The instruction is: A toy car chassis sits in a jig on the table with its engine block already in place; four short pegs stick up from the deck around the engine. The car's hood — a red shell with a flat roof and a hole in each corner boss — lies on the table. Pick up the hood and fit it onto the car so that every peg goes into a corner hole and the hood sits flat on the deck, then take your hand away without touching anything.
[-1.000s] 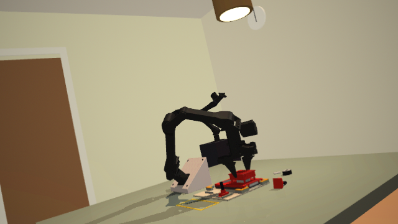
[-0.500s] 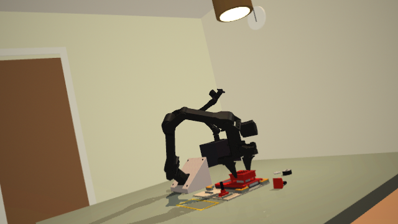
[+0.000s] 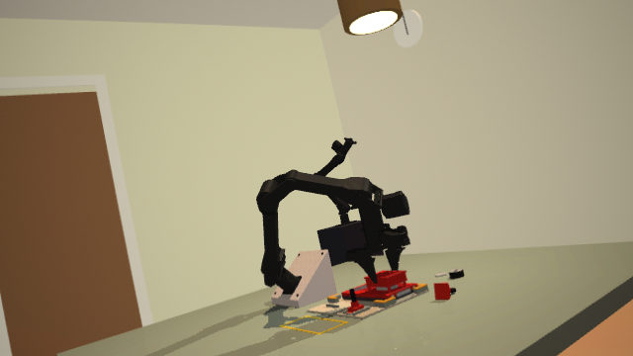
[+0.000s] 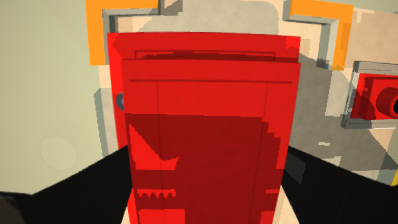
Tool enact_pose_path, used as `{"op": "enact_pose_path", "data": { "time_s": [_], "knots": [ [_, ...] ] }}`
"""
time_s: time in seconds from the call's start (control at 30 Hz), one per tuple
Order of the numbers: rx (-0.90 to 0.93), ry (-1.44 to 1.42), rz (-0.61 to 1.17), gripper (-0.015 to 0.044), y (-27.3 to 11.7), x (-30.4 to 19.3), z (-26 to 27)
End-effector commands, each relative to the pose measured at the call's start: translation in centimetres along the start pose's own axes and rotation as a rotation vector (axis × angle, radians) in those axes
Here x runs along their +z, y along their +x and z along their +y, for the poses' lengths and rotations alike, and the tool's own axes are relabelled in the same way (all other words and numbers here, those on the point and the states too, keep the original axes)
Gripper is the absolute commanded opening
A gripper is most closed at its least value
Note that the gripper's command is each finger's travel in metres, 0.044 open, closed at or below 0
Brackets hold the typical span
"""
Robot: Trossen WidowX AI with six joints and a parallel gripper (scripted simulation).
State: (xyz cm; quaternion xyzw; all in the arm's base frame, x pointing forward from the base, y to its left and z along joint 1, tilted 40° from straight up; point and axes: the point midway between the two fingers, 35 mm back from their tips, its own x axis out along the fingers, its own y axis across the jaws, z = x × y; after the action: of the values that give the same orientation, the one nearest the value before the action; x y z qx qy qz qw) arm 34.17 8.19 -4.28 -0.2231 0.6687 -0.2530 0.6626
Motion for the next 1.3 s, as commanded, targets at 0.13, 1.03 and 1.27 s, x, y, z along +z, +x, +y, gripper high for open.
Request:
{"op": "enact_pose_path", "data": {
  "time_s": [0.13,1.03,1.27],
  "knots": [
    [-0.002,0.000,0.003,0.0000,0.77,0.00,-0.10],
    [-0.003,0.006,0.000,0.0026,1.22,0.15,-0.10],
    [-0.003,0.006,0.000,0.0210,1.22,0.15,-0.10]
  ]
}}
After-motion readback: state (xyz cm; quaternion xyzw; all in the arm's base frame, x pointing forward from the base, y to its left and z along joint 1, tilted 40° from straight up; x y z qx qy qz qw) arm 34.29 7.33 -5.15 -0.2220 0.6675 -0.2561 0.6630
